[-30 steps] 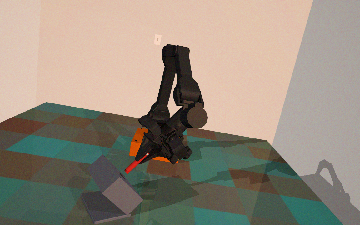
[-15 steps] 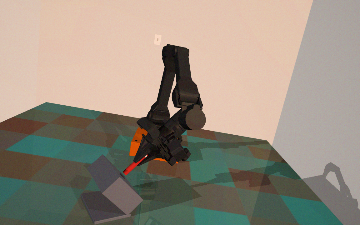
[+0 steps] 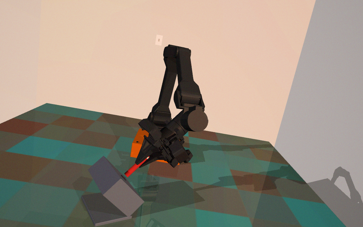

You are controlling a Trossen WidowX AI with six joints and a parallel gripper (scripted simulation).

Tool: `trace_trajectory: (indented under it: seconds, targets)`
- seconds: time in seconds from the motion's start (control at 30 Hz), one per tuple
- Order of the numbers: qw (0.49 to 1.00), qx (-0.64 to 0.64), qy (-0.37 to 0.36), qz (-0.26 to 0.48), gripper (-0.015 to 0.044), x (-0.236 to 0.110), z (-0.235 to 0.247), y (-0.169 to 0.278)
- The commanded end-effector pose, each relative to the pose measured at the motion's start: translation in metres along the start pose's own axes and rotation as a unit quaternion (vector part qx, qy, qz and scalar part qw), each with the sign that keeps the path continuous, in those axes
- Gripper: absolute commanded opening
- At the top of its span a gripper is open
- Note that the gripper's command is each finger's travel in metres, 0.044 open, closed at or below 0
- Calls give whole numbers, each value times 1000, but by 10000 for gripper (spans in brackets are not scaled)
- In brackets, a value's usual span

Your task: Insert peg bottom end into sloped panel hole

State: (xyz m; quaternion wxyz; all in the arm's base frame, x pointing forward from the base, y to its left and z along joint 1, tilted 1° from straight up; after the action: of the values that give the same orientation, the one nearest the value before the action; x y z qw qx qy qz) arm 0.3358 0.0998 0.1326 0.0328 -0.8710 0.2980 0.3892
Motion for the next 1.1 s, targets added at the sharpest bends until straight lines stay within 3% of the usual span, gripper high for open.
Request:
trace_trajectory:
  seconds: [0.0,1.07]
  targets:
    - [1000,2,1,0,0,1,1,1]
    - [1000,2,1,0,0,11,2,0]
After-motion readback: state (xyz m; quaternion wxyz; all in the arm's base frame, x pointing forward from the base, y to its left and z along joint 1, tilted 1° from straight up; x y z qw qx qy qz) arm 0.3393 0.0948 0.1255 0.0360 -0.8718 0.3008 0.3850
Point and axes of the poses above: the point midway between the two fingers, 35 mm back from their tips, its own x axis out along the fingers, its own z axis across the jaws, y = z × x, the point moved 6 cm from there along -x, back along the fingers, and after that the axes turned 4 degrees about -x, right-handed, at the moved point
